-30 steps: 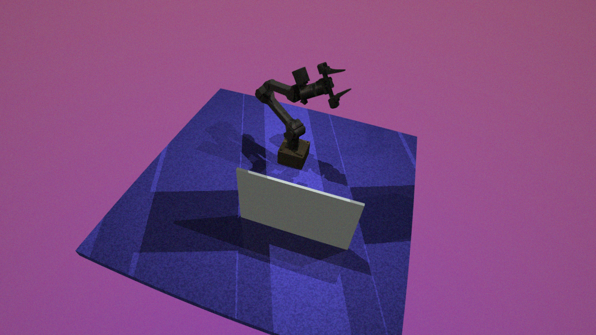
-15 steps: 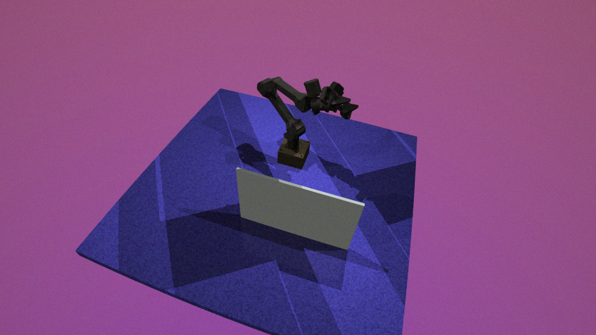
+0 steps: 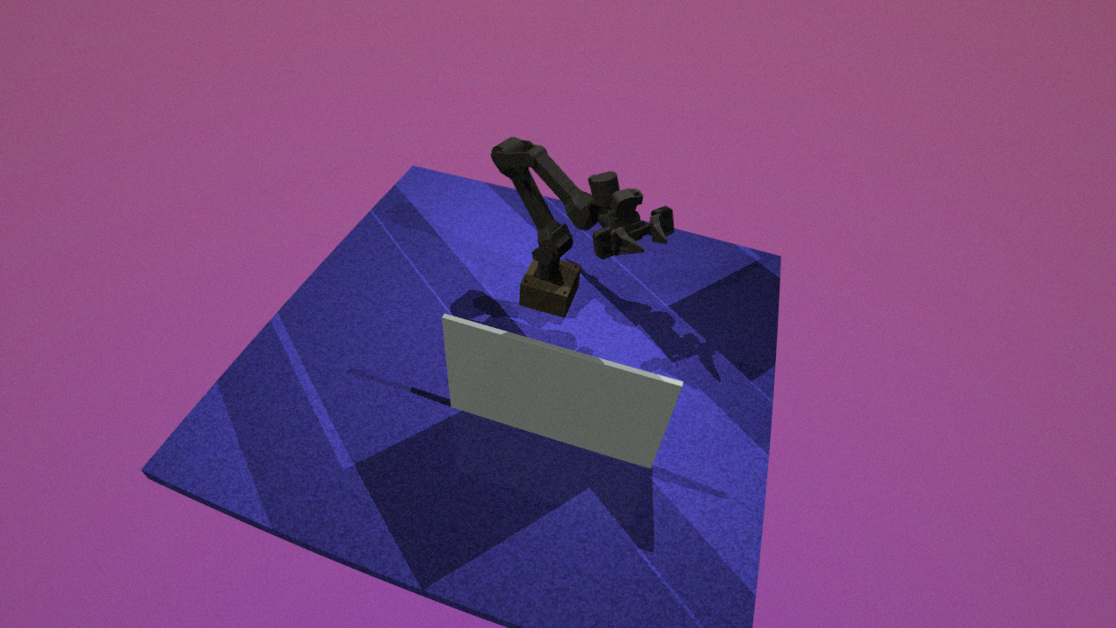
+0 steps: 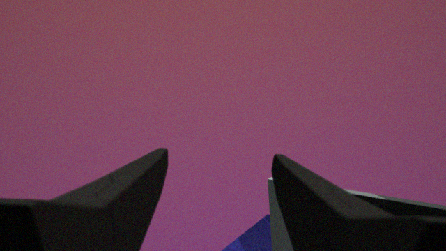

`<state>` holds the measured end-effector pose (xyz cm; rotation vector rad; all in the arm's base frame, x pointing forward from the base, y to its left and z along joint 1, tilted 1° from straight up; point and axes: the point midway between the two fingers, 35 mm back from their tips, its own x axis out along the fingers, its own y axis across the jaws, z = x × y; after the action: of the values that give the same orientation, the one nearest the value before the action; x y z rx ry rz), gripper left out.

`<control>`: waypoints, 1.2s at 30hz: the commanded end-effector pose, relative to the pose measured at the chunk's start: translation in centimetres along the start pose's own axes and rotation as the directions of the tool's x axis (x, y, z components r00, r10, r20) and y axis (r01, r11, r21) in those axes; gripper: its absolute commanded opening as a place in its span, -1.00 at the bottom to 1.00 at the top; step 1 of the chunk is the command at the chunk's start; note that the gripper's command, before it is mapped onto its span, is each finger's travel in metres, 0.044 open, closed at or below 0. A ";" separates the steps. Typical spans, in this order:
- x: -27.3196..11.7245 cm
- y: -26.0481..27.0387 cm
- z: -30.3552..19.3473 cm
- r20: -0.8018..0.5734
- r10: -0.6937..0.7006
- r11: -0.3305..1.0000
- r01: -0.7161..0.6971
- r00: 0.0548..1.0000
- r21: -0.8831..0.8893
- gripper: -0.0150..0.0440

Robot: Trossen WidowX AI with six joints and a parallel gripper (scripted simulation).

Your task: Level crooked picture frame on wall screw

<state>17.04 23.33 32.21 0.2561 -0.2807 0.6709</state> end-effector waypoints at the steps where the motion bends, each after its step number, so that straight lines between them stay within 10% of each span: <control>1: -1.6 -3.5 -6.8 -0.114 -0.325 0.799 0.337 0.939 0.498 0.39; 15: -6.8 -7.8 -12.0 -0.134 -0.672 0.250 0.394 0.728 0.885 0.39; 36: -7.0 -7.9 -12.1 -0.133 -0.678 0.240 0.389 0.723 0.890 0.39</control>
<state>18.99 17.36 17.61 1.4484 -0.0556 -0.0241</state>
